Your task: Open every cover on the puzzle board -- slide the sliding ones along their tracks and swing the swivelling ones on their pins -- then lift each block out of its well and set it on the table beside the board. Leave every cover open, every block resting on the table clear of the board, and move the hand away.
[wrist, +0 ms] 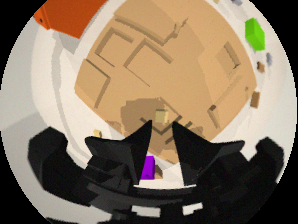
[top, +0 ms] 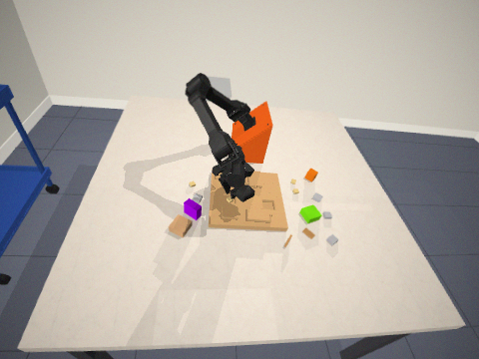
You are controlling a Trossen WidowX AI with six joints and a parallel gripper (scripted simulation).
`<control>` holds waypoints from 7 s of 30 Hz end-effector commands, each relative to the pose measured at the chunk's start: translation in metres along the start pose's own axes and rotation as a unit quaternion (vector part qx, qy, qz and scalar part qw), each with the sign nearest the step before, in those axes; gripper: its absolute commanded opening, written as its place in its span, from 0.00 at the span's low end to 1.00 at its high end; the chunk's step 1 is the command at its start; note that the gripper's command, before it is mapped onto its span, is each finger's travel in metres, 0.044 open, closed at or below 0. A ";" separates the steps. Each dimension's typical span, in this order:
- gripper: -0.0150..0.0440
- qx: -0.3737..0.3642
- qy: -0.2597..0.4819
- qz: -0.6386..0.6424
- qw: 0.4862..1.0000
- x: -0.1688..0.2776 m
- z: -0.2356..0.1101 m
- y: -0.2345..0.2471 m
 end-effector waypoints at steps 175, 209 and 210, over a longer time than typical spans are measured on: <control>0.39 -0.002 -0.001 -0.004 1.000 0.050 -0.047 0.196; 0.39 -0.003 0.000 -0.004 1.000 0.050 0.009 0.198; 0.39 -0.003 0.001 -0.004 1.000 0.050 0.011 0.198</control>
Point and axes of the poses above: the point midway between the two fingers, 35 mm back from their tips, its own z axis out along the fingers, its own y axis across the jaws, x = y × z, the point moved 7 cm from there along -z, back along the fingers, and after that the axes turned 4 degrees about z, right-handed, at the moved point
